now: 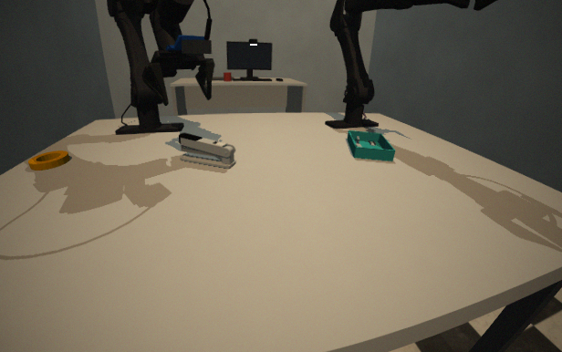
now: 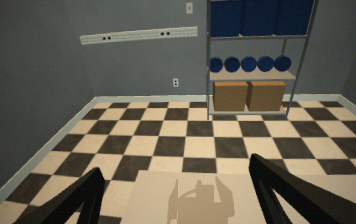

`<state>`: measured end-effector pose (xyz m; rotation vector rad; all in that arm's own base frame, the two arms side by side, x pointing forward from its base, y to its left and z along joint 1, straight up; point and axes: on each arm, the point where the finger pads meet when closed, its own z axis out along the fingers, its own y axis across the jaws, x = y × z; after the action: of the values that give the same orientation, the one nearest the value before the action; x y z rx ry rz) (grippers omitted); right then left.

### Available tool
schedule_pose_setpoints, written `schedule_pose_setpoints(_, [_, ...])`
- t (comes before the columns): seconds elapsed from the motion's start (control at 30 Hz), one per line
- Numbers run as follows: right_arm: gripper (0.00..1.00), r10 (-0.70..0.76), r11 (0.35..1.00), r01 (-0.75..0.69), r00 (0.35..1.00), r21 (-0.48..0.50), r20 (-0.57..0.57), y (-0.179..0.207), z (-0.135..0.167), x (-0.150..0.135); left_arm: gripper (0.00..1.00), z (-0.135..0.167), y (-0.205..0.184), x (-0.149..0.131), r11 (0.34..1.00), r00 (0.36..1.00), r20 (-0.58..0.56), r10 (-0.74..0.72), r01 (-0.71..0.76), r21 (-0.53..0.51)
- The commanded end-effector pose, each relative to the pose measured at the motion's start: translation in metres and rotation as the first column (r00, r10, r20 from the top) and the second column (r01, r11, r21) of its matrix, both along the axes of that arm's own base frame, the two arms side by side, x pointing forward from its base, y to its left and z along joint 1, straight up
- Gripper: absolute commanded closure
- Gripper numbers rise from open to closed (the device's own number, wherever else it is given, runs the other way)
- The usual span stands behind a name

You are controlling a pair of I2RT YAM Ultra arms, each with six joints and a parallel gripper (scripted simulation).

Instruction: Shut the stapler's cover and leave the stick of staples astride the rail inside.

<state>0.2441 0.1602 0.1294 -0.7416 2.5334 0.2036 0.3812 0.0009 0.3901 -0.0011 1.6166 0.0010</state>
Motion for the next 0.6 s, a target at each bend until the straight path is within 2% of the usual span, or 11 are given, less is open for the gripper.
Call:
schedule_pose_setpoints(0.0, [0.0, -0.014, 0.999, 0.011, 0.994, 0.03, 0.108, -0.001, 0.026, 0.015, 0.0, 0.024, 0.0, 0.001, 1.0, 0.998, 0.06, -0.006, 0.006, 0.0])
schedule_pose_setpoints(0.07, [0.0, -0.032, 0.999, 0.025, 0.986, 0.042, 0.166, -0.007, 0.04, 0.023, 0.0, 0.024, 0.0, 0.001, 1.0, 0.998, 0.06, -0.005, 0.005, 0.0])
schedule_pose_setpoints(0.17, [0.0, -0.099, 0.992, 0.07, 0.949, 0.107, 0.299, -0.025, 0.08, 0.041, 0.0, 0.022, 0.0, -0.001, 1.0, 0.998, 0.058, -0.001, 0.001, 0.0])
schedule_pose_setpoints(0.37, [0.0, -0.234, 0.965, 0.139, 0.836, 0.222, 0.496, -0.06, 0.149, 0.069, 0.0, 0.022, 0.0, -0.001, 1.0, 0.998, 0.058, -0.001, 0.001, 0.0])
schedule_pose_setpoints(0.43, [0.0, -0.281, 0.953, 0.16, 0.786, 0.258, 0.55, -0.072, 0.17, 0.08, 0.0, 0.022, 0.0, -0.001, 1.0, 0.998, 0.058, -0.001, 0.001, 0.0])
schedule_pose_setpoints(0.5, [0.0, -0.281, 0.953, 0.16, 0.786, 0.258, 0.55, -0.072, 0.17, 0.08, 0.0, 0.022, 0.0, -0.001, 1.0, 0.998, 0.058, -0.001, 0.001, 0.0])
schedule_pose_setpoints(0.57, [0.0, -0.326, 0.938, 0.171, 0.732, 0.302, 0.598, -0.082, 0.191, 0.088, 0.0, 0.022, 0.0, -0.001, 1.0, 0.998, 0.058, -0.001, 0.001, 0.0])
